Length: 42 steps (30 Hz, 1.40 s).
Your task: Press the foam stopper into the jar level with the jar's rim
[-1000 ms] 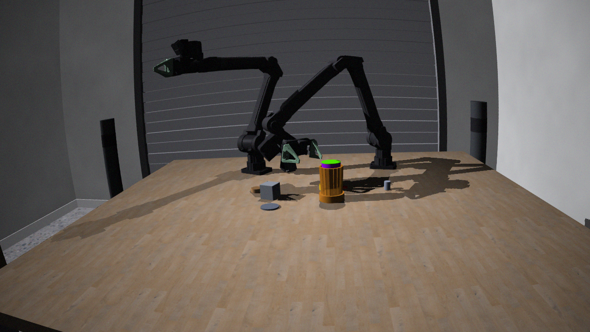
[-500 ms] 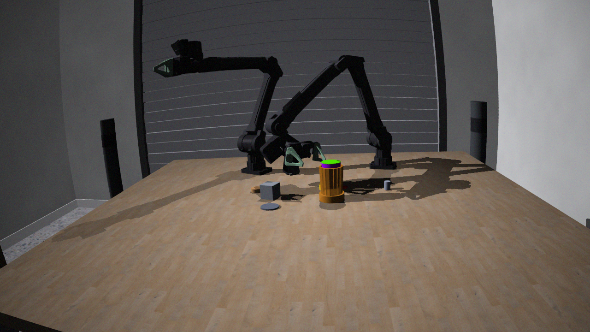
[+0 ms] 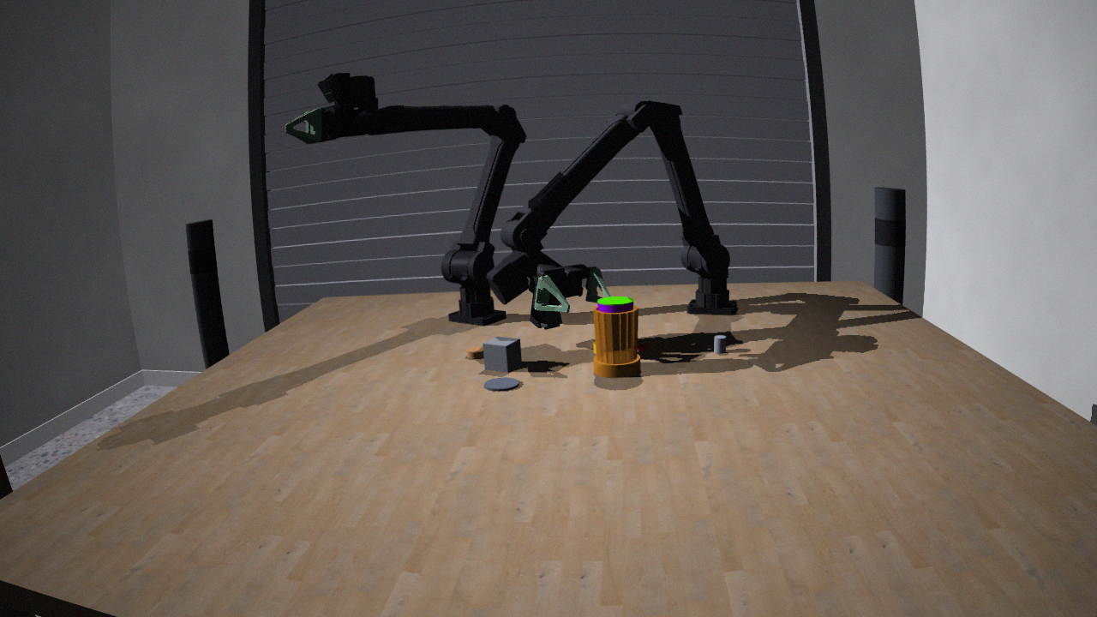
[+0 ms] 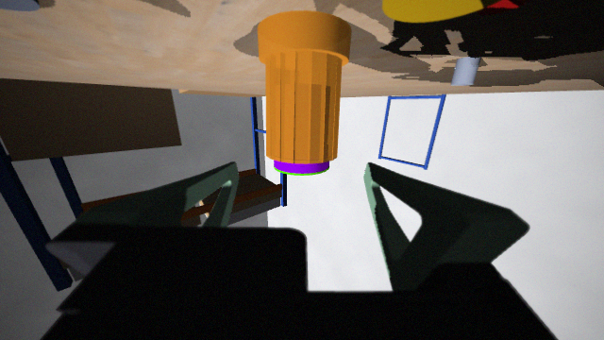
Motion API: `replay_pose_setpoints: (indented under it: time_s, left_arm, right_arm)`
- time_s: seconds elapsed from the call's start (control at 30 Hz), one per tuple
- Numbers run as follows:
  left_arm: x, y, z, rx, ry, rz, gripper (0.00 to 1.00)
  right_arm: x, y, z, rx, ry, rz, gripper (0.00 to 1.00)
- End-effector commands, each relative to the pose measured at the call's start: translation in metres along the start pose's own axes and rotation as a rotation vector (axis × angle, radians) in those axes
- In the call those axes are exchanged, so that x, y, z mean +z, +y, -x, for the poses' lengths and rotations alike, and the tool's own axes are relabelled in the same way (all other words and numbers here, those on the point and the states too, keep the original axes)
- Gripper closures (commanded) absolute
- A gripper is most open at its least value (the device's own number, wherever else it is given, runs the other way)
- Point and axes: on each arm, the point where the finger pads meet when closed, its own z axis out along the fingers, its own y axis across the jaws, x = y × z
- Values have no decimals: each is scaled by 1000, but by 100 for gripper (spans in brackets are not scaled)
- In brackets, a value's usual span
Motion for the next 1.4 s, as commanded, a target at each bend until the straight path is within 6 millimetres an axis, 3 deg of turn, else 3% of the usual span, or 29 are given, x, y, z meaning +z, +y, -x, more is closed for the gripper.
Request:
replay_pose_setpoints:
  time_s: [0.0, 1.37]
  left_arm:
    - [5, 0, -13, -11, -4, 7, 2]
    - [52, 2, -15, -16, -1, 12, 2]
  right_arm:
    - [-3, 3, 32, 3, -57, 8, 100]
    - [-3, 3, 32, 3, -57, 8, 100]
